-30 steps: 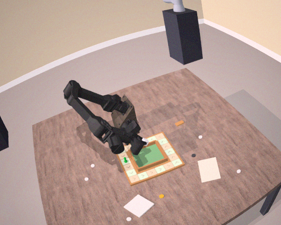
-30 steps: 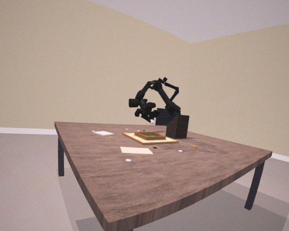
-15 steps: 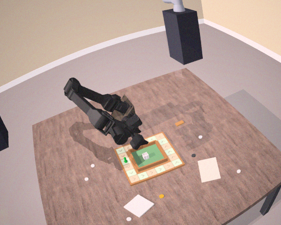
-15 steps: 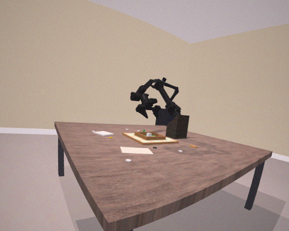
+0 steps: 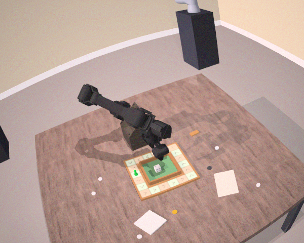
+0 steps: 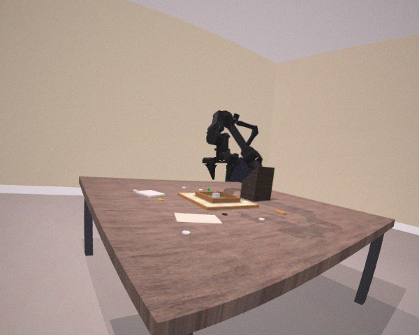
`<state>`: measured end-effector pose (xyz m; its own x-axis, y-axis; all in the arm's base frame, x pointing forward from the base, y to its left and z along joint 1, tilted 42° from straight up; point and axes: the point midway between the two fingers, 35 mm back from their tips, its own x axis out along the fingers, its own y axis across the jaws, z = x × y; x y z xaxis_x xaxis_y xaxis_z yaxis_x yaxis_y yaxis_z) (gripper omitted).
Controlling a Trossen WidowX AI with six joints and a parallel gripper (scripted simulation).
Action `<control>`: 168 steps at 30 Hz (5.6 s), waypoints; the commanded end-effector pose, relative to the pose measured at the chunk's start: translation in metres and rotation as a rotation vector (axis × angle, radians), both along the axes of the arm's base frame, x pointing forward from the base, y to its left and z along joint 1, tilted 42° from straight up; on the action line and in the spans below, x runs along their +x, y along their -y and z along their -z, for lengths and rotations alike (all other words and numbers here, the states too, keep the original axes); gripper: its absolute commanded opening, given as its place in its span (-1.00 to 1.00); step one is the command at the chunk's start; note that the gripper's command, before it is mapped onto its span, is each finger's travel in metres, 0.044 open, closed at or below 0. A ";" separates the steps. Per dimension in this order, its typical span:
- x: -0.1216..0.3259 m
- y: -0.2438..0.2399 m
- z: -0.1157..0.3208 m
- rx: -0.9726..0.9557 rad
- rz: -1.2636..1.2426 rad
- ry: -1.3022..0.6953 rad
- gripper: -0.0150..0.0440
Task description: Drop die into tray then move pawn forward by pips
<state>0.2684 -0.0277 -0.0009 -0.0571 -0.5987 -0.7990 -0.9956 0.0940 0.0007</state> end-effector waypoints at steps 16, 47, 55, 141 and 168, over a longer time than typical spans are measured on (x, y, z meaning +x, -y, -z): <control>-0.029 0.103 -0.053 -0.133 0.880 0.754 0.19; -0.032 0.128 -0.026 -0.134 0.880 0.754 0.19; -0.033 0.137 -0.017 -0.135 0.879 0.754 0.19; 0.054 0.133 -0.039 -0.132 0.880 0.760 -0.49; 0.057 0.152 -0.025 -0.135 0.881 0.779 -0.40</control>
